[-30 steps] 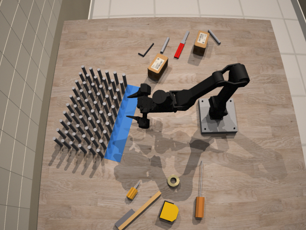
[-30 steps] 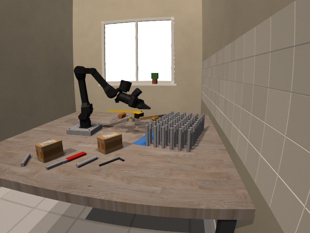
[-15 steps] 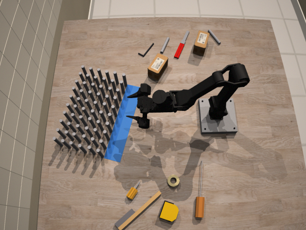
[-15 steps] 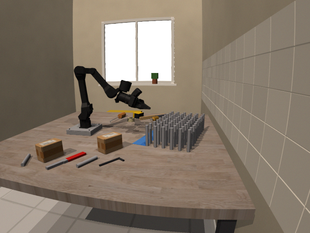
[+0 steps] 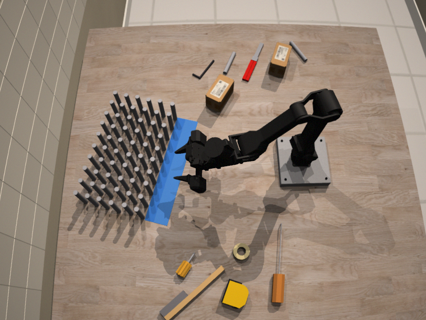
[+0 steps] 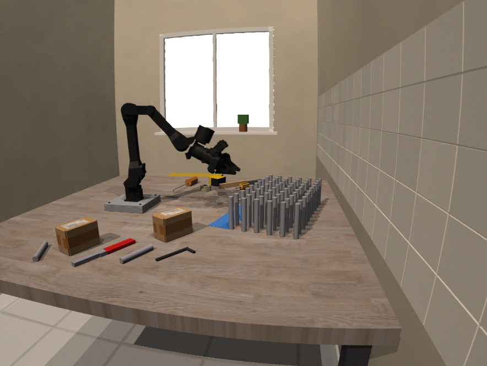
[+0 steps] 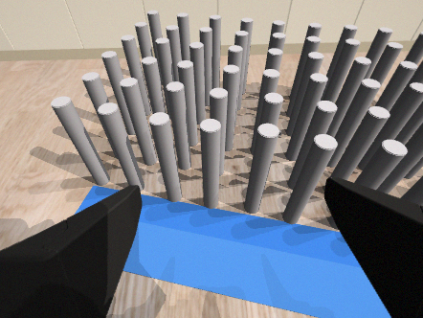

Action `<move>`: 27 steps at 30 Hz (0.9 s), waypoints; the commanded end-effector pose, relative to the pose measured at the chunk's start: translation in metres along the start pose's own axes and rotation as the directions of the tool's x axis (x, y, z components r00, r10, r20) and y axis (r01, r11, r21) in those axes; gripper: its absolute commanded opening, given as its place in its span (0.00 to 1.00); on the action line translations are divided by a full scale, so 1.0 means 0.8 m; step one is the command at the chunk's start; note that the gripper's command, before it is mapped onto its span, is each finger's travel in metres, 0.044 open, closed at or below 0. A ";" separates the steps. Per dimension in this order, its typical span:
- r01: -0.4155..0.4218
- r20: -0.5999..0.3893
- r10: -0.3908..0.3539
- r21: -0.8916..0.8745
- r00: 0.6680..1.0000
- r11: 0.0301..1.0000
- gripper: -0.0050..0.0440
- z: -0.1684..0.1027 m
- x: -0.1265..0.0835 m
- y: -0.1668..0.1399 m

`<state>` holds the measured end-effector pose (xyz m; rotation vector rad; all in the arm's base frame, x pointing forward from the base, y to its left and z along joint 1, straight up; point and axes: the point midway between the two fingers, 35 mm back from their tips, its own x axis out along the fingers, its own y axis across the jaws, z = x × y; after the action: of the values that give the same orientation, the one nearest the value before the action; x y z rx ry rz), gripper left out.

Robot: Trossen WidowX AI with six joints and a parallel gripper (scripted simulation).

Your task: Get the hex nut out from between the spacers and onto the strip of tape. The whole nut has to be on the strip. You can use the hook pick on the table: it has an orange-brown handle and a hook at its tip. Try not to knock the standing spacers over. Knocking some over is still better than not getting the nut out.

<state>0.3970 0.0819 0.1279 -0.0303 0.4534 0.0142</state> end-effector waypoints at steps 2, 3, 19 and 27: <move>-0.117 -0.081 0.136 0.200 0.987 0.973 0.92 0.019 0.009 0.082; -0.126 -0.104 0.155 0.240 0.982 0.962 0.92 0.017 0.009 0.095; 0.067 -0.438 0.346 0.694 0.830 0.717 0.92 -0.029 -0.039 0.284; 0.311 -0.586 0.363 0.748 0.725 0.587 0.92 -0.063 -0.091 0.358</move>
<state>0.3223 0.3324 0.0936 0.8733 1.1386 -0.1330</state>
